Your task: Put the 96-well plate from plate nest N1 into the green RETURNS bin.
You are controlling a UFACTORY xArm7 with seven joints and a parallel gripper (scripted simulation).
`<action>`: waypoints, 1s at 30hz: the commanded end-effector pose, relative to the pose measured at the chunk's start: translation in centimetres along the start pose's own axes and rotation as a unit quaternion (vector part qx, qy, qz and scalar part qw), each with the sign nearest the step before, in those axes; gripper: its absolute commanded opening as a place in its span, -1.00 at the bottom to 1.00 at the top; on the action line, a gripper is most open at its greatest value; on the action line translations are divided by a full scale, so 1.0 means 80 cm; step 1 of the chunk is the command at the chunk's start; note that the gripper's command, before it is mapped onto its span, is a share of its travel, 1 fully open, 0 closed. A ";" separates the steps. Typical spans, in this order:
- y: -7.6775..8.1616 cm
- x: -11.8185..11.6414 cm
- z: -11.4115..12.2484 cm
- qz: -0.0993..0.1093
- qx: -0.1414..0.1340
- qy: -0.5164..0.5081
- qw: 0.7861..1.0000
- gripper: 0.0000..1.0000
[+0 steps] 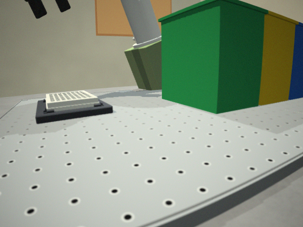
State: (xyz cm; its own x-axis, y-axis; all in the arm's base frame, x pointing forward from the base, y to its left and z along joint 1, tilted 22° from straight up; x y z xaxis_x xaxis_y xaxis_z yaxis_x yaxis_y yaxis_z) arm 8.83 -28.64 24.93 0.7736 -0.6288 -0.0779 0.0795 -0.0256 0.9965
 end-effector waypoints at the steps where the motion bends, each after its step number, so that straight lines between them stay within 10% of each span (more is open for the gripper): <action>1: 0.005 0.016 -0.013 0.015 -0.033 -0.057 0.998 1.00; 12: 0.019 0.055 -0.059 0.083 -0.077 -0.195 0.974 1.00; 30: 0.036 0.091 -0.127 0.182 -0.073 -0.337 0.921 1.00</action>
State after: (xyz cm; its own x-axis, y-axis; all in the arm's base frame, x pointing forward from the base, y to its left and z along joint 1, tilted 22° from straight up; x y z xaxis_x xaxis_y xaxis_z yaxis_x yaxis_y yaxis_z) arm 20.29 -25.75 26.72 0.2436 -0.9170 0.3159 0.0211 0.3306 0.9435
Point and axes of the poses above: the point where the finger pads meet when closed, its own y axis back along the fingers, its own x axis across the jaws, z = x × y, the point moved 7 cm from there along y, back along the fingers, and after that the axes turned 12 degrees about y, right-handed, at the moved point
